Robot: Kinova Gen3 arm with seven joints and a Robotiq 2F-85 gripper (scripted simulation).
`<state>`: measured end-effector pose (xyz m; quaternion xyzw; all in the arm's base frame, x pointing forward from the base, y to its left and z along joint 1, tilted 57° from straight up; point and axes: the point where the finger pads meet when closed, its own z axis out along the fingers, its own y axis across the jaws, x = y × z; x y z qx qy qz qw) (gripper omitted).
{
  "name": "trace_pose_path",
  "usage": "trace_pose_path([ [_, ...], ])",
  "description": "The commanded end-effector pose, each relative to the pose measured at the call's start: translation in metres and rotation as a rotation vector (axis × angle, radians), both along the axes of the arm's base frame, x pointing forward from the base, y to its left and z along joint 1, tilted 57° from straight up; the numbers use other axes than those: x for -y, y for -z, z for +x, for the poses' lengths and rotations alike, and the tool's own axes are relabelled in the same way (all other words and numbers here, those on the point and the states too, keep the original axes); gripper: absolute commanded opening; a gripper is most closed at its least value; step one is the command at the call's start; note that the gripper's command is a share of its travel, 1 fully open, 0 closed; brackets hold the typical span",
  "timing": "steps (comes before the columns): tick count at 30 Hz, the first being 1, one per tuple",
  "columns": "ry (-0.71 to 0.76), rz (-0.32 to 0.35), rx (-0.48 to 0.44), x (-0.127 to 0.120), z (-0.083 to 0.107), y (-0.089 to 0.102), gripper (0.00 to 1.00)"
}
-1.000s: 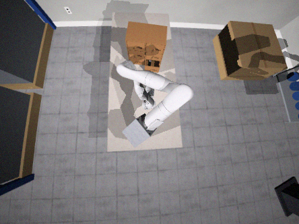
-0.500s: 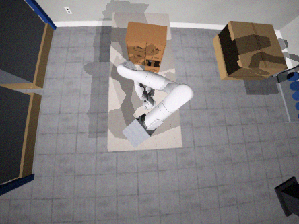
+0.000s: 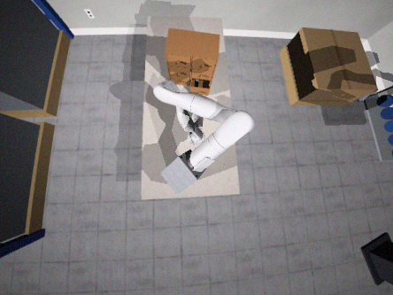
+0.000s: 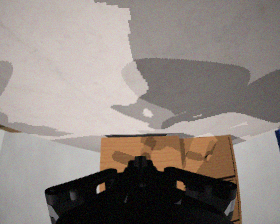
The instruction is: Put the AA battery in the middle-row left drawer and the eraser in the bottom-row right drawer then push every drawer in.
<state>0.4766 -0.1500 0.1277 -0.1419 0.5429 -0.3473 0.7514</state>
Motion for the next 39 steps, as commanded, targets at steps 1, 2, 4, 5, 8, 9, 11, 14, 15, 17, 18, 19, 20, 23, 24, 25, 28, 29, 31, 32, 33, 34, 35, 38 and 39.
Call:
trace_pose_path([
  [1, -0.001, 0.000, 0.000, -0.0005, 0.0001, -0.0003, 0.00],
  [2, -0.001, 0.000, 0.000, -0.0005, 0.0001, -0.0003, 0.00],
  [4, -0.001, 0.000, 0.000, -0.0005, 0.0001, -0.0003, 0.00],
  [5, -0.001, 0.000, 0.000, -0.0005, 0.0001, -0.0003, 0.00],
  [8, -0.001, 0.000, 0.000, -0.0005, 0.0001, -0.0003, 0.00],
  [9, -0.001, 0.000, 0.000, -0.0005, 0.0001, -0.0003, 0.00],
  [11, -0.001, 0.000, 0.000, -0.0005, 0.0001, -0.0003, 0.00],
  [14, -0.001, 0.000, 0.000, -0.0005, 0.0001, -0.0003, 0.00],
  [15, -0.001, 0.000, 0.000, -0.0005, 0.0001, -0.0003, 0.00],
  [17, -0.001, 0.000, 0.000, -0.0005, 0.0002, -0.0004, 0.00],
  [18, -0.001, 0.000, 0.000, -0.0005, 0.0002, -0.0004, 0.00],
  [19, -0.001, 0.000, 0.000, -0.0005, 0.0002, -0.0004, 0.00],
  [20, -0.001, 0.000, 0.000, -0.0005, 0.0003, -0.0005, 0.00],
  [23, -0.001, 0.000, 0.000, -0.0006, 0.0007, -0.0008, 0.00],
  [24, -0.001, 0.000, 0.000, -0.0006, 0.0009, -0.0009, 0.00],
  [25, -0.001, 0.000, 0.000, -0.0006, 0.0012, -0.0011, 0.00],
  [28, -0.001, 0.000, 0.000, -0.0007, 0.0021, -0.0018, 0.00],
  [29, -0.001, 0.000, 0.000, -0.0007, 0.0025, -0.0020, 0.00],
  [31, -0.001, 0.000, 0.000, -0.0008, 0.0033, -0.0027, 0.00],
  [32, -0.001, 0.000, 0.000, -0.0009, 0.0039, -0.0031, 0.00],
  [33, -0.001, 0.000, 0.000, -0.0009, 0.0044, -0.0035, 0.00],
  [34, -0.001, 0.000, 0.000, -0.0010, 0.0050, -0.0039, 0.00],
  [35, -0.001, 0.000, 0.000, -0.0010, 0.0050, -0.0039, 0.00],
  [38, -0.001, 0.000, 0.000, -0.0011, 0.0063, -0.0049, 0.00],
  [39, -0.001, 0.000, 0.000, -0.0012, 0.0070, -0.0054, 0.00],
])
